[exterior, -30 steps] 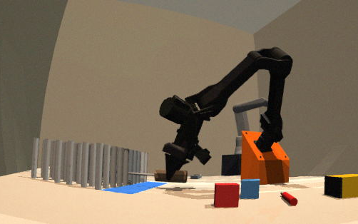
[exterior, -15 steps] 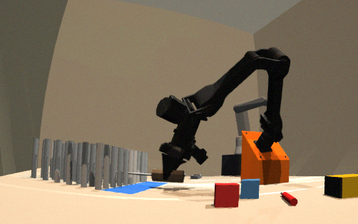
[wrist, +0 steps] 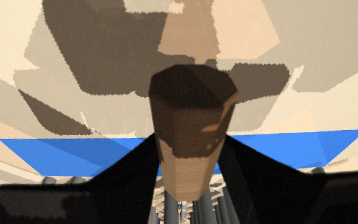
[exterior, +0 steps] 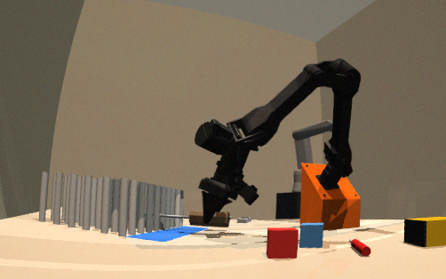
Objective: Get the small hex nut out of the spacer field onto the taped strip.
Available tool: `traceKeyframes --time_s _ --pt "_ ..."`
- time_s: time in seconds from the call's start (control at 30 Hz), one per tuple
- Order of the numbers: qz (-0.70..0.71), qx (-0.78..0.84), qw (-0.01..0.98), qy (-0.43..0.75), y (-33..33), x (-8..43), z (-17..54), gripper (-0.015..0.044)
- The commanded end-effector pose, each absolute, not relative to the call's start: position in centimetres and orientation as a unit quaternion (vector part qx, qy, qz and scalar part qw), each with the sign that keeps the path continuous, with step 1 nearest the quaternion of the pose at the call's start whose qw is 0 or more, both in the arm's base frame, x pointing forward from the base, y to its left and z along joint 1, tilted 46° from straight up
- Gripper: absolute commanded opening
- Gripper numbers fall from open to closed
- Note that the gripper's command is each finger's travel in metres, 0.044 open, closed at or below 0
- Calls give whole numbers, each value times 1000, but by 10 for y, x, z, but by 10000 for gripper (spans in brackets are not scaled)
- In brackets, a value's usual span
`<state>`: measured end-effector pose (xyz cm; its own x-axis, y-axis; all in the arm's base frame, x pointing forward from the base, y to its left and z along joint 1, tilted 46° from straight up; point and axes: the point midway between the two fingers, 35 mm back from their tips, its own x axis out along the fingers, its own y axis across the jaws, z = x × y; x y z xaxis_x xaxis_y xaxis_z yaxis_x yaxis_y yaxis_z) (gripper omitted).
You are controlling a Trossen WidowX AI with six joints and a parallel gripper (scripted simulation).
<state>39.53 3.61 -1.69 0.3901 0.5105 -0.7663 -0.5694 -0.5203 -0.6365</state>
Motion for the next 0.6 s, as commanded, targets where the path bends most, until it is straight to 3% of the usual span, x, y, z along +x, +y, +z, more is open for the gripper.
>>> traceKeyframes --time_s 0.0,0.57 --pt "550 -676 490 20 34 396 -17 0" --pt "550 -677 489 20 29 404 -21 0"
